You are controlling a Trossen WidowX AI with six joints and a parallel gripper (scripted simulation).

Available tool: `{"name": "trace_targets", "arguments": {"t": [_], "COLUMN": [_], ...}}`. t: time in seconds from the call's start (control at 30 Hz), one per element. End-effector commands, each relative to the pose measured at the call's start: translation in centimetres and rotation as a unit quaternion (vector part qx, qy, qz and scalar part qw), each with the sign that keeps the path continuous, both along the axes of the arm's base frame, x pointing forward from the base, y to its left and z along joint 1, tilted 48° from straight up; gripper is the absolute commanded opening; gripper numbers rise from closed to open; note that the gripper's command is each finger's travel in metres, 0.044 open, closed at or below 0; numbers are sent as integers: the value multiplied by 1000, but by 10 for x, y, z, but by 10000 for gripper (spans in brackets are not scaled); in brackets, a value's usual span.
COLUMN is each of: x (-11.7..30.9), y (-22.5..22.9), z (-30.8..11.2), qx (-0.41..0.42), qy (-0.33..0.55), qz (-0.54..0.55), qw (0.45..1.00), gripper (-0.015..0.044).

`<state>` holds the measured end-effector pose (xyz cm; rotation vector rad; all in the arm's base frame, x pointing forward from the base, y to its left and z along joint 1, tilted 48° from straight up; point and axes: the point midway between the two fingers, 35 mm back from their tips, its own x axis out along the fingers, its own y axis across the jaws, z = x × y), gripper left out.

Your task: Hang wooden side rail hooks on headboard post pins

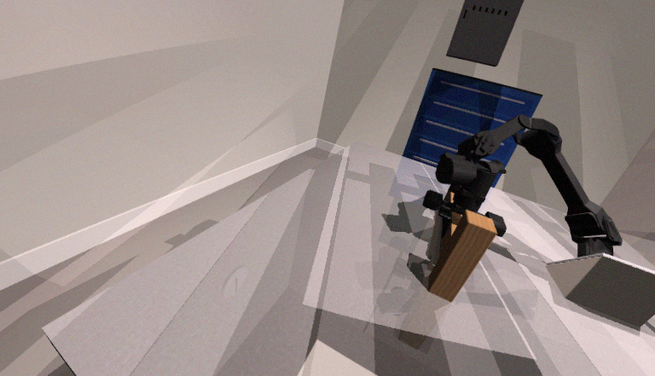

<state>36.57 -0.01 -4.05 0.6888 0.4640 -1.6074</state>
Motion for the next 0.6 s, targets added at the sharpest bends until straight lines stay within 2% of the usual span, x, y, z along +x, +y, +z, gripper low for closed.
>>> {"name": "trace_targets", "arguments": {"t": [0.0, 0.57], "x": [2, 2], "y": [6, 8], "z": [0, 0], "qx": [2, 3], "qy": [-4, -4], "qz": [5, 5], "qw": [1000, 1000], "gripper": [0, 0]}}
